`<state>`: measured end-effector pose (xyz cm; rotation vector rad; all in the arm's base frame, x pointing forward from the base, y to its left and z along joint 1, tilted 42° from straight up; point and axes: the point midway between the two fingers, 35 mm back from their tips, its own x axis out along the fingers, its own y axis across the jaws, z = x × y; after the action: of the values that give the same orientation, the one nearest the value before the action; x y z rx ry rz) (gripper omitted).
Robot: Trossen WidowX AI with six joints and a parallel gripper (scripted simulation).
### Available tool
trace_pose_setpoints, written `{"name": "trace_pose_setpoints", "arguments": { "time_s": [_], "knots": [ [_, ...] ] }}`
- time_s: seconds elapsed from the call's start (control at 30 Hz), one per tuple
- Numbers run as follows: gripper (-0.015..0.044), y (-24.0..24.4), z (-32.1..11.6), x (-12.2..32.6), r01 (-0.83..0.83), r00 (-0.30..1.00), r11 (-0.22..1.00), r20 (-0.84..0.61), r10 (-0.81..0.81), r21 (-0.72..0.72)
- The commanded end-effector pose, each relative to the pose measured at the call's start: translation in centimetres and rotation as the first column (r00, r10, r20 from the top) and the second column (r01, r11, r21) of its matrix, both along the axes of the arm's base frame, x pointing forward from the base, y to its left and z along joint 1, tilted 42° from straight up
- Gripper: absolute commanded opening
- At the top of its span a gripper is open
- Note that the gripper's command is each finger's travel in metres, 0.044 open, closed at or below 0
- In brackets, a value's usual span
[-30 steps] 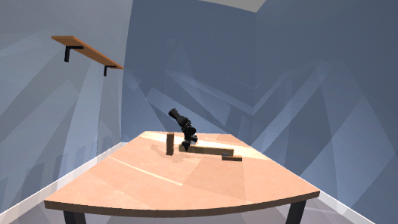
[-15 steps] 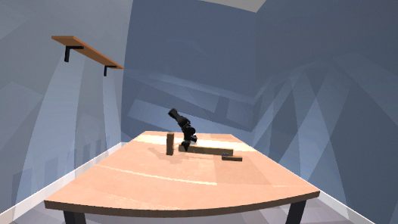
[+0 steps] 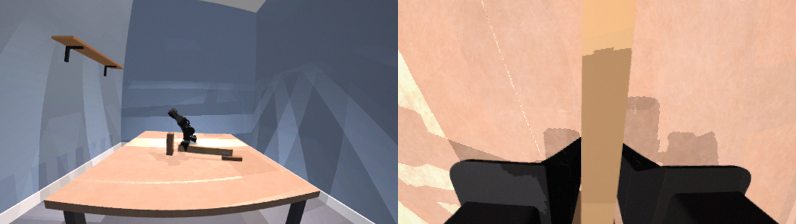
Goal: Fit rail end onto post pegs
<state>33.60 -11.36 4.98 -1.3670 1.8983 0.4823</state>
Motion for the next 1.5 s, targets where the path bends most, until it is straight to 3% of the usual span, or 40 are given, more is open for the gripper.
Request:
{"name": "trace_pose_setpoints", "arguments": {
  "time_s": [0.0,1.47],
  "knots": [
    [0.0000,-0.02,0.22,-0.04,-0.003,1.000,1.000,0.000,0.003,0.002],
    [0.0000,-0.97,1.08,-0.51,-0.003,1.000,1.000,0.000,0.003,0.001]
  ]
}}
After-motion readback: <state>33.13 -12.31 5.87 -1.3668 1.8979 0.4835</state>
